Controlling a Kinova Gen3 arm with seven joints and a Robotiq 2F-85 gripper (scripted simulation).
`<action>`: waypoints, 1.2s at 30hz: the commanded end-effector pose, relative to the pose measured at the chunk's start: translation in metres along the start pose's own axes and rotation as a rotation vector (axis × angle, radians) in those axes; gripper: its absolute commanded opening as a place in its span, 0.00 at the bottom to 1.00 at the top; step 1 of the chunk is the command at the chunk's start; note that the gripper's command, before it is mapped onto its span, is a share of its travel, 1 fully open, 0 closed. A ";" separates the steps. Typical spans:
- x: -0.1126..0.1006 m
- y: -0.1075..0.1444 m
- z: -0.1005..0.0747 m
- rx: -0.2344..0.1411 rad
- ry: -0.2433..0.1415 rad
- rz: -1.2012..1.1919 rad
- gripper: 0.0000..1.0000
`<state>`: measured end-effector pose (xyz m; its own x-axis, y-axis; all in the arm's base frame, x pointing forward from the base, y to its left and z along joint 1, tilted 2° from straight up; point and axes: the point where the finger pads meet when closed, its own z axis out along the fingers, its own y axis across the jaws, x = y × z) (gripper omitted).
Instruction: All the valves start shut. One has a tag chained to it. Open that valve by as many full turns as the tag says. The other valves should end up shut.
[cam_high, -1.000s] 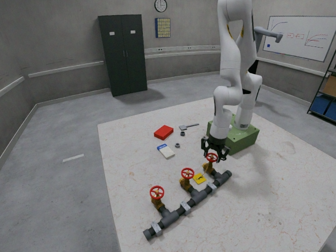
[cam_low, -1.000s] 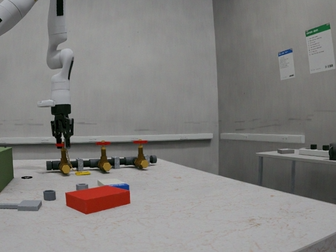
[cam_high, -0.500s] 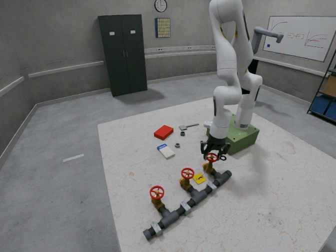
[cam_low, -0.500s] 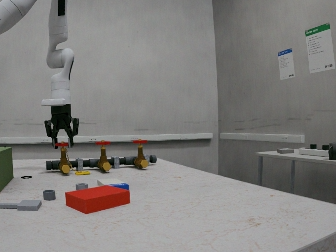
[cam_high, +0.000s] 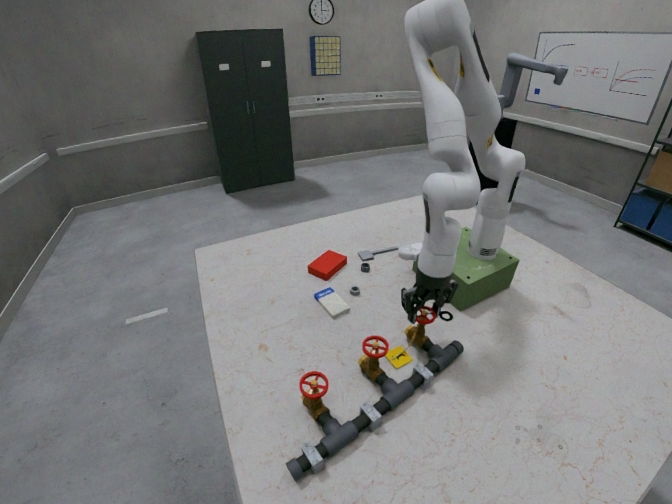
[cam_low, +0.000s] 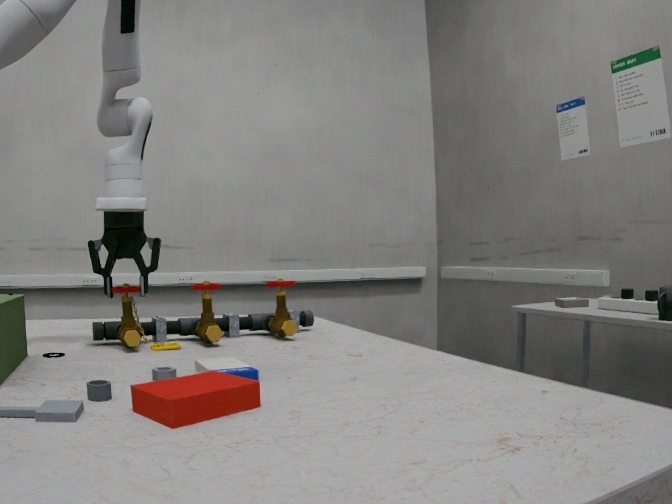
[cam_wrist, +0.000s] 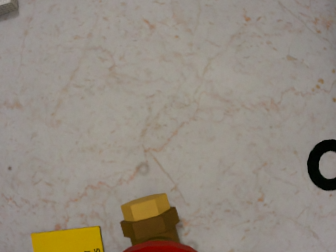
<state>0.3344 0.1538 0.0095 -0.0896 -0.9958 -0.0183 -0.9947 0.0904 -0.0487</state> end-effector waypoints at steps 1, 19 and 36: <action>0.000 0.000 0.000 -0.007 0.000 -0.047 0.63; 0.000 0.000 0.000 -0.007 0.000 -0.082 1.00; 0.000 0.000 0.000 -0.007 0.000 -0.082 1.00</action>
<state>0.3343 0.1538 0.0094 -0.0080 -0.9999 -0.0141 -0.9991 0.0086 -0.0412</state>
